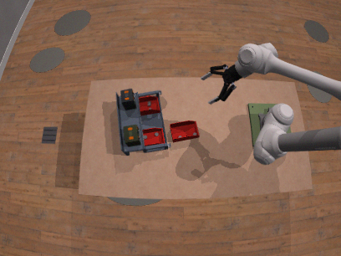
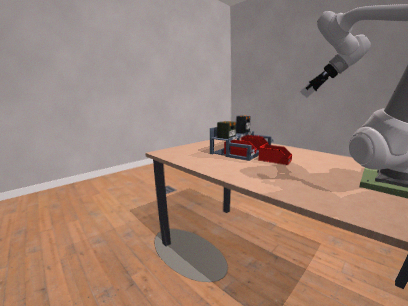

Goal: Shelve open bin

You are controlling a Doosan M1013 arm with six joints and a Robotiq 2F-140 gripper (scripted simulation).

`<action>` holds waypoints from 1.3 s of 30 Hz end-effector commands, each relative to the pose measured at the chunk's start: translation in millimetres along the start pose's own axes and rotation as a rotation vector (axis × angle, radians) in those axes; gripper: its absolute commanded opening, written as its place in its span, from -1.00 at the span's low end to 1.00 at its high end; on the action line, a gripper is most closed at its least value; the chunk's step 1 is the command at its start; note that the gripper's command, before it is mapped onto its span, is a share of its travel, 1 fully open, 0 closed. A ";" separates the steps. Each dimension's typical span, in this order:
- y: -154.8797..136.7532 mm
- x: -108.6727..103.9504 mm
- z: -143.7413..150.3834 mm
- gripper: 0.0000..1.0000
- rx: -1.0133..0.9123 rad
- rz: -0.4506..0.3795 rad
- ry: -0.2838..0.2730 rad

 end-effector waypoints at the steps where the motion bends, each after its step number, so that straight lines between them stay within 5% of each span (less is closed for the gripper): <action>1: 4.3 10.5 -4.5 1.00 0.004 -0.046 0.027; 21: 4.5 104.3 -43.7 1.00 0.046 -0.393 0.114; 32: -0.7 179.4 -83.4 1.00 0.031 -0.640 0.060; 39: -3.3 207.6 -100.6 1.00 0.015 -0.718 0.015</action>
Point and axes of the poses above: the point where the finger pads meet when closed, its own x axis out along the fingers, its own z axis across the jaws, y = z × x, the point moved 7 cm from there along -x, back along the fingers, and after that the axes turned 2 degrees about x, right-handed, at the moved point
